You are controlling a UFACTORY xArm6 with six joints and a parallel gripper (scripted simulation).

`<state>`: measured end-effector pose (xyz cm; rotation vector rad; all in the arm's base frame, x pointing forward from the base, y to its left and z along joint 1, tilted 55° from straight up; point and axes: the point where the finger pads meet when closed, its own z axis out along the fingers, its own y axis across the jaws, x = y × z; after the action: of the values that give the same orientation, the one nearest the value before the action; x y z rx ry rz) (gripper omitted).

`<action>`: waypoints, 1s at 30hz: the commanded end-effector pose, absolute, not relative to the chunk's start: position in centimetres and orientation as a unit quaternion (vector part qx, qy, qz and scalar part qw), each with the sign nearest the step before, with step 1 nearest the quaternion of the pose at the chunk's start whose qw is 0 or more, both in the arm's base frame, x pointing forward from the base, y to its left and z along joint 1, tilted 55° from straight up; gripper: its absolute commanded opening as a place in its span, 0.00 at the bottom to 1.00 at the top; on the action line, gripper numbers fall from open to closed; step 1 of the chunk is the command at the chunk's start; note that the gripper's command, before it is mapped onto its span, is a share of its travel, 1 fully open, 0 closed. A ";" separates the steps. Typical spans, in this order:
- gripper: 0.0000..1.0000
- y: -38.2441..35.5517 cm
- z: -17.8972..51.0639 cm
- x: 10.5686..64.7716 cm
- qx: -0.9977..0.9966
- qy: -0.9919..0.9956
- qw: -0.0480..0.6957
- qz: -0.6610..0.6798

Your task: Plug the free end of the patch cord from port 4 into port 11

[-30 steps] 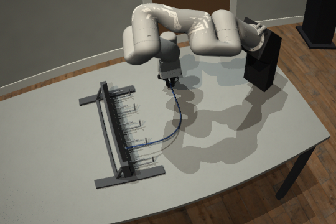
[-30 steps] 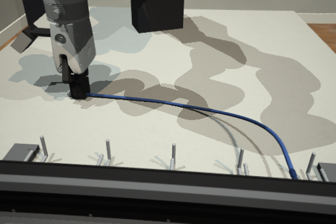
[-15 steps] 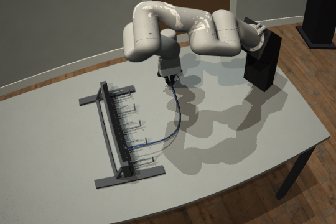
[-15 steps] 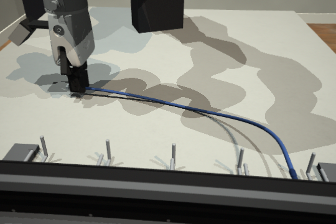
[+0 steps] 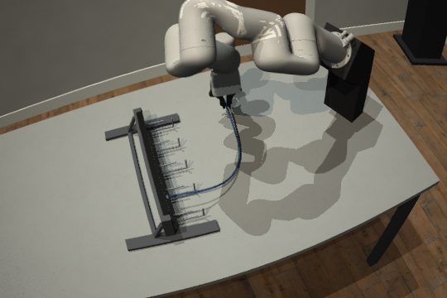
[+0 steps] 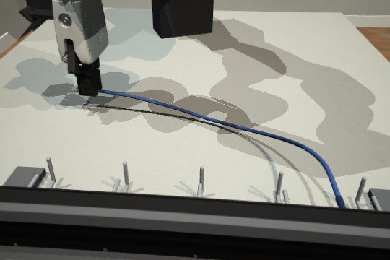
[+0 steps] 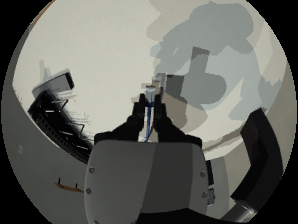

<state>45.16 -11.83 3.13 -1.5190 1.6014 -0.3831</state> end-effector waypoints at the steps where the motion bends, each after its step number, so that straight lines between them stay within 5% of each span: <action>1: 0.00 -12.1 3.5 44.7 -0.610 0.644 0.435 -0.154; 30: 0.00 -12.5 4.3 43.7 -0.610 0.644 0.435 -0.155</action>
<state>43.74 -12.46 4.22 -1.5189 1.6014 -0.3830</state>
